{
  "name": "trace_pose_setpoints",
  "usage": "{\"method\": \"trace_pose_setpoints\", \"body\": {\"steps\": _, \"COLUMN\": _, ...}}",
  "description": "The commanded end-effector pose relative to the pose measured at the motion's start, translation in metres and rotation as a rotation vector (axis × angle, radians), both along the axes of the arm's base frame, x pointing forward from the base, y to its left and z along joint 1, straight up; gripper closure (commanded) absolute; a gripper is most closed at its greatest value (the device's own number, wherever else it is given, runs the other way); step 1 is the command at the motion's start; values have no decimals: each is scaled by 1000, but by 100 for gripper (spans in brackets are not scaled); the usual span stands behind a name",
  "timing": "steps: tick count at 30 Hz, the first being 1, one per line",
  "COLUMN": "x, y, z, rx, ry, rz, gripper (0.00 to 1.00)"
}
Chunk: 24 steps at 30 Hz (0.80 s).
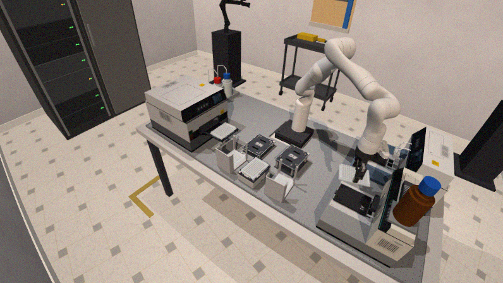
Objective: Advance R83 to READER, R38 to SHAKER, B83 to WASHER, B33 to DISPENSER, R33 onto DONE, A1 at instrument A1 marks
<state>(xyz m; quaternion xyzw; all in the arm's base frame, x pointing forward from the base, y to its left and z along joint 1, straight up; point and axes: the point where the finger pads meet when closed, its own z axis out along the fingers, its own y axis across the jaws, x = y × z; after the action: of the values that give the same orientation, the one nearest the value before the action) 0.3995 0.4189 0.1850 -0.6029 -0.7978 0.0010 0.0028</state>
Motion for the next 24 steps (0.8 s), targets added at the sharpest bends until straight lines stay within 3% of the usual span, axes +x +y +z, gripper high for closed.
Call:
{"method": "trace_pose_setpoints", "body": {"steps": 1, "x": -3, "y": 14, "z": -1, "rx": -3, "ry": 6, "rz": -39, "gripper": 6}}
{"method": "trace_pose_setpoints", "body": {"steps": 9, "x": -1, "y": 41, "z": -1, "rx": -4, "ry": 6, "rz": -132, "gripper": 6}}
{"method": "trace_pose_setpoints", "body": {"steps": 24, "x": -1, "y": 42, "z": -1, "rx": 0, "ry": 4, "rz": -283, "gripper": 6}}
